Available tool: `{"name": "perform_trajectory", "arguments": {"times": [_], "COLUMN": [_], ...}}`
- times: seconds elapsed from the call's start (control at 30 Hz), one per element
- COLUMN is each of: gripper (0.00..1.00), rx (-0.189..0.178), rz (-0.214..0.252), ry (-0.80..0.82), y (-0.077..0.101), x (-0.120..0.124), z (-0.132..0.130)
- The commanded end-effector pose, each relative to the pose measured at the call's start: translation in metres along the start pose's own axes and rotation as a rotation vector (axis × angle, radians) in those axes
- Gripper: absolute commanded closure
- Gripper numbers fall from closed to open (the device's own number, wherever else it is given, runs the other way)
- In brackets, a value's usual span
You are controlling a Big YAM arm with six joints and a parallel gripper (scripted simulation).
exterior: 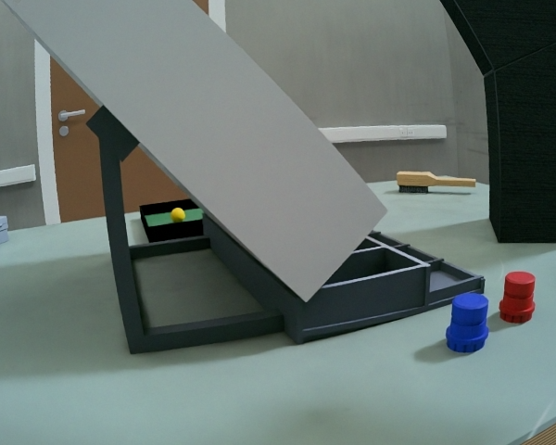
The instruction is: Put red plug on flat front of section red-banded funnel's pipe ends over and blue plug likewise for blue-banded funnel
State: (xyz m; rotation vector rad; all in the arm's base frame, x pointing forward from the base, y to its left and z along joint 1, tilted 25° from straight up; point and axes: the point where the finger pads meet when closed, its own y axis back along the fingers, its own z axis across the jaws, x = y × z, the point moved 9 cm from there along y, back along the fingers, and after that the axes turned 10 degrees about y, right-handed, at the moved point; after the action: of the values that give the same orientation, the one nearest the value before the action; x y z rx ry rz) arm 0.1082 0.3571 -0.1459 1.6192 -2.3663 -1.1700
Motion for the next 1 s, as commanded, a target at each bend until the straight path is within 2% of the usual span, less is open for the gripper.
{"name": "perform_trajectory", "arguments": {"times": [0.0,0.13,0.2,0.7,0.77,0.97], "gripper": [0.0,0.0,0.0,0.0,0.0,0.0], "rx": [-0.007,-0.007,-0.007,-0.016,-0.016,-0.015], "rz": [-0.013,-0.013,-0.013,-0.026,-0.026,-0.025], "ry": [-0.024,-0.024,-0.024,-0.017,-0.017,-0.011], "y": [0.027,0.05,0.05,0.125,0.125,0.155], "x": [-0.011,-0.019,-0.019,-0.047,-0.047,-0.056], "z": [-0.006,-0.016,-0.016,-0.051,-0.051,-0.064]}}
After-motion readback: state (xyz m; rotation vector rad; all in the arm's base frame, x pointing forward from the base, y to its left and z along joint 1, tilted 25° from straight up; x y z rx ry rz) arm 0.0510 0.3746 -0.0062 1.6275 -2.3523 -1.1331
